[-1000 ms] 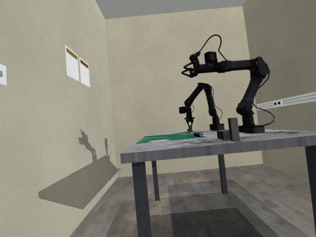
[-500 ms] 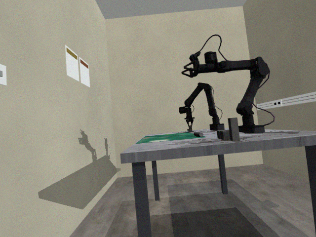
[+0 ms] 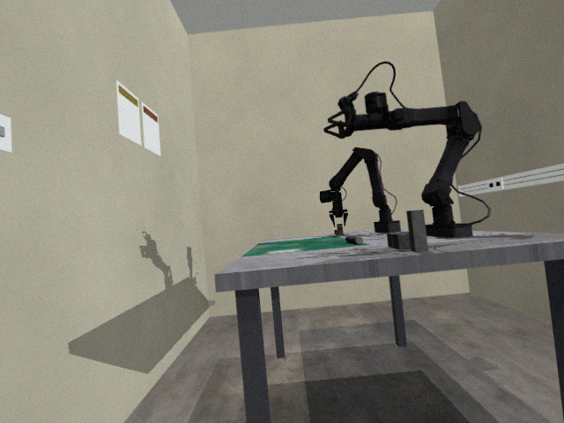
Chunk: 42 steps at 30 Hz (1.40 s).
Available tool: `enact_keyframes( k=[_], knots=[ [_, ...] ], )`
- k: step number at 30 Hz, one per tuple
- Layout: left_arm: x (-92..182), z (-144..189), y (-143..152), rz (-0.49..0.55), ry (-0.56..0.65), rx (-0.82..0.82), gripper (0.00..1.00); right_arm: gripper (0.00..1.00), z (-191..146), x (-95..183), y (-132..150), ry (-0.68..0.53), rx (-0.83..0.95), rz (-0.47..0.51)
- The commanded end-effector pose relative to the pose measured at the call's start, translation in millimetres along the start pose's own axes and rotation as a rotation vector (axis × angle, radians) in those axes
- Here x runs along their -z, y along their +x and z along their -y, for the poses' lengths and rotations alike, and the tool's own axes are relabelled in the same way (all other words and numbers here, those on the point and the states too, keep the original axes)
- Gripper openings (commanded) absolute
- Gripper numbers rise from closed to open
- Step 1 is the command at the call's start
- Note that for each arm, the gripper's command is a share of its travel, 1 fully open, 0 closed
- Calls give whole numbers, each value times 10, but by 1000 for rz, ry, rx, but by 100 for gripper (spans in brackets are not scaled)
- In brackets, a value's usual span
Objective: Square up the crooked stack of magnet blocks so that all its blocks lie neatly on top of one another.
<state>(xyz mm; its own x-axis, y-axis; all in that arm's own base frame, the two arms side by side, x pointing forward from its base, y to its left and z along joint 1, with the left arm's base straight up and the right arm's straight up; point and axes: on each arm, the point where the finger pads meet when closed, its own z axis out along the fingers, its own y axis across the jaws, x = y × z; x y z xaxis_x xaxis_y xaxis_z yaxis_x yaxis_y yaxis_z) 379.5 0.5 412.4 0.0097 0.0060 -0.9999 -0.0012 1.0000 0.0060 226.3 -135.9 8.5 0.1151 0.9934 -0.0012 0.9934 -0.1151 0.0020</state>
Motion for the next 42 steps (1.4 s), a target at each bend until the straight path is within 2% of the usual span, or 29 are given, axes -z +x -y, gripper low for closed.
enact_keyframes(
  k=[1, 21, 22, 29, 30, 33, 39, 42],
  knots=[
    [79, 7, -366, 90, 5, -1, 100, 62, -139, 208, -64, -63, 5, 33],
    [79, 7, -366, 90, 5, -1, 100, 62, -107, 258, -53, -49, 2, 25],
    [79, 7, -366, 90, 5, -1, 100, 62, -56, 386, -27, -31, 9, 18],
    [79, 7, -366, 90, 5, -1, 100, 62, -64, 628, -31, -35, 11, 21],
    [79, 7, -366, 90, 5, -1, 100, 62, -126, 602, -59, -60, 8, 32],
    [79, 7, -366, 90, 5, -1, 100, 62, 45, 451, 19, -13, 5, 10],
    [79, 7, -366, 90, 5, -1, 100, 62, -185, 622, -86, -97, 5, 48],
    [79, 7, -366, 90, 5, -1, 100, 62, -185, 621, -86, -96, 5, 48]
  ],
)
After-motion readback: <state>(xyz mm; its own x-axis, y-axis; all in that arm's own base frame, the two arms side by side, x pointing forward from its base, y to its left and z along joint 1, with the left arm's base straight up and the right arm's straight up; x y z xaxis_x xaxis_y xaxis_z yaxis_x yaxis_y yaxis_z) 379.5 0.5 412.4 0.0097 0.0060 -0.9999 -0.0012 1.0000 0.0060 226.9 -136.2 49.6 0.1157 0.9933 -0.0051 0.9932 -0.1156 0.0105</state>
